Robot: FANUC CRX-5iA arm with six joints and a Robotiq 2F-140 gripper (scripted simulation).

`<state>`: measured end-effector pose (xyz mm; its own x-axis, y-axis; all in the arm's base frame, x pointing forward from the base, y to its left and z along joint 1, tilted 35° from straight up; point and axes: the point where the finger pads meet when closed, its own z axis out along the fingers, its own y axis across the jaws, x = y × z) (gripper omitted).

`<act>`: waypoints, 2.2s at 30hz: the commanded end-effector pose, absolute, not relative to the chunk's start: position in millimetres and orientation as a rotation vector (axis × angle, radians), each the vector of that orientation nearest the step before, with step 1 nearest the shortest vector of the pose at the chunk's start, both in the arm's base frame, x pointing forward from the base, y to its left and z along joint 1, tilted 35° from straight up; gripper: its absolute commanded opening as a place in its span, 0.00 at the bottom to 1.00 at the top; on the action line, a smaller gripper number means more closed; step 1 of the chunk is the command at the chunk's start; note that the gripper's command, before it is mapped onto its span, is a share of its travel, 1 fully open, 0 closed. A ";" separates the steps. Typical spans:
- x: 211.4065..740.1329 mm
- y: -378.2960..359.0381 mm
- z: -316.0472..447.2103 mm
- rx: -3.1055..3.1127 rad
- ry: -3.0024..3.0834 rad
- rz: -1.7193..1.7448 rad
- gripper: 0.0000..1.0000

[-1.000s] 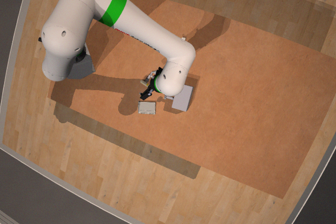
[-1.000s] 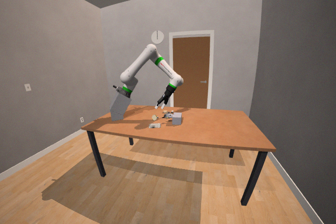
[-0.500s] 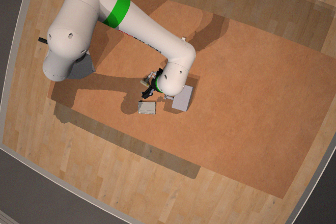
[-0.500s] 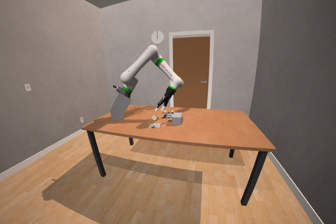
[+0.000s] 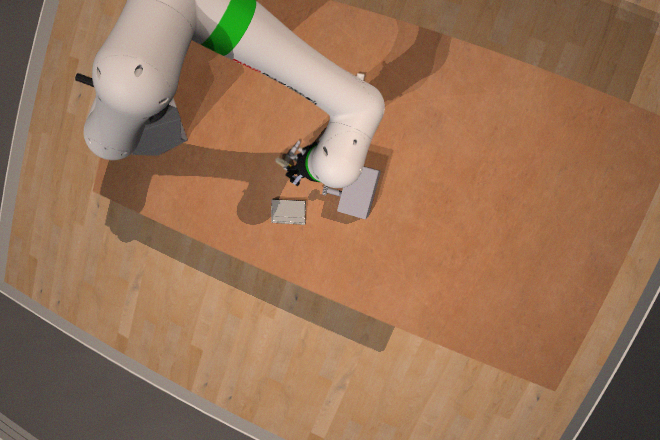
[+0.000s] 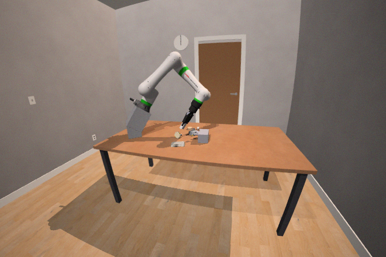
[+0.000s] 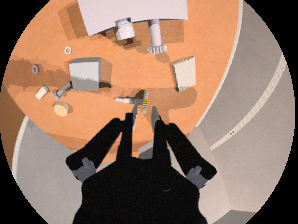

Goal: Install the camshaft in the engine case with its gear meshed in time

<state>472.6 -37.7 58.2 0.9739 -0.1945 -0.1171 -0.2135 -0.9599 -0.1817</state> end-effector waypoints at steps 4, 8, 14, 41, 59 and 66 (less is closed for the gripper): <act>472.9 -38.1 59.0 -2.928 0.306 0.143 0.29; 472.9 -38.1 59.0 -2.928 0.306 0.143 0.29; 472.9 -38.1 59.0 -2.928 0.306 0.143 0.29; 470.8 -32.4 30.9 -2.928 0.306 0.143 0.29; 468.5 -26.4 2.1 -2.928 0.306 0.143 0.29; 468.4 -26.1 0.4 -2.928 0.306 0.143 0.29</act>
